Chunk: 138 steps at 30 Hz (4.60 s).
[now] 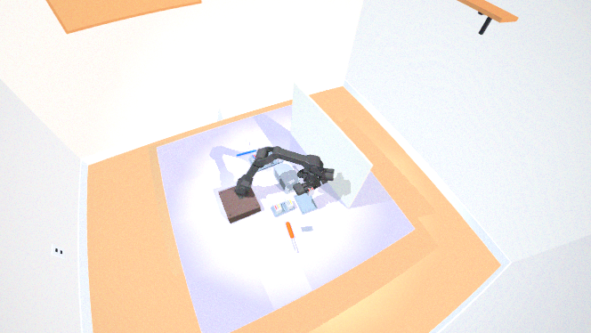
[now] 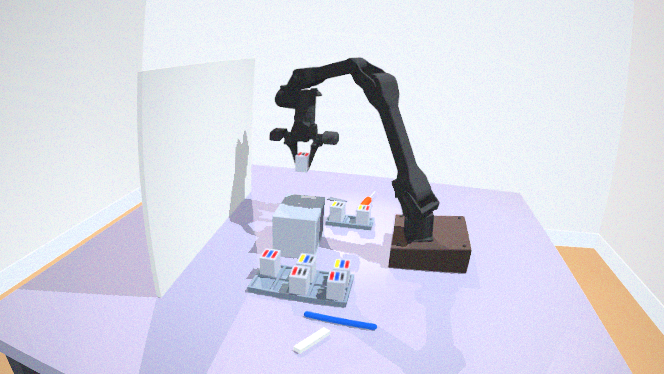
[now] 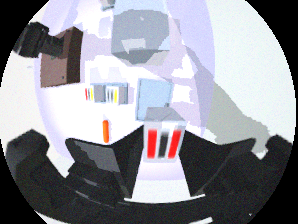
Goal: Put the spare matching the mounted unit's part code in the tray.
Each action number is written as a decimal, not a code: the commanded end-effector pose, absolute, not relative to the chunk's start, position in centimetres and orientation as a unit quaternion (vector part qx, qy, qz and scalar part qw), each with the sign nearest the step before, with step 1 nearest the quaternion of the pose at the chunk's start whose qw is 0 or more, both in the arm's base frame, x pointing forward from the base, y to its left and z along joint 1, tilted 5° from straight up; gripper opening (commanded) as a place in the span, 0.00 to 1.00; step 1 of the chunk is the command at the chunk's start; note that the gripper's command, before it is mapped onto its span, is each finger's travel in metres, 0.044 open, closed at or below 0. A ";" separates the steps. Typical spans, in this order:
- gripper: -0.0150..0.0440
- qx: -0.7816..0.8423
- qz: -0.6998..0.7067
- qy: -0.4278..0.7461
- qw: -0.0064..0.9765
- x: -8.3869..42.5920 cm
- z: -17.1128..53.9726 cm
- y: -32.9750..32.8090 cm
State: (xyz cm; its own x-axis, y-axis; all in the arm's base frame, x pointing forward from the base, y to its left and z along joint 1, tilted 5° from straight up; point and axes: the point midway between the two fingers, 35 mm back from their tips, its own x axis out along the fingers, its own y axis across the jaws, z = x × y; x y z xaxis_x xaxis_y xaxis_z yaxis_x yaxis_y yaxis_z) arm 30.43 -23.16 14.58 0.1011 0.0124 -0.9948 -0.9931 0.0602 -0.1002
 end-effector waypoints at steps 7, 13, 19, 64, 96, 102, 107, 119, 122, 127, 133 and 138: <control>0.25 -0.505 0.465 0.483 0.544 30.7 13.6 -23.1; 0.25 -0.505 0.465 0.482 0.544 30.8 13.0 -23.2; 0.25 -0.505 0.465 0.482 0.544 30.9 12.5 -23.2; 0.25 -0.505 0.465 0.482 0.544 31.3 8.7 -23.2; 0.25 -0.505 0.465 0.482 0.544 31.4 6.0 -23.0; 0.25 -0.505 0.465 0.482 0.544 31.4 5.4 -23.0; 0.25 -0.505 0.465 0.482 0.544 31.4 5.0 -22.9; 0.25 -0.505 0.465 0.482 0.544 31.4 4.0 -22.8; 0.25 -0.505 0.465 0.482 0.544 31.4 3.8 -22.7; 0.25 -0.505 0.465 0.482 0.544 31.3 3.4 -22.7; 0.25 -0.505 0.465 0.482 0.544 31.3 2.9 -22.6; 0.25 -0.505 0.465 0.482 0.544 31.3 2.5 -22.5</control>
State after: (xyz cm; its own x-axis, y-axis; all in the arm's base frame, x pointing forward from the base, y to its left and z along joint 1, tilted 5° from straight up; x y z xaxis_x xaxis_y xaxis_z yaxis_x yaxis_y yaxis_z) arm 31.29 -22.69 2.87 0.1020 0.0140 -0.9947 -0.9936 0.0511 -0.1011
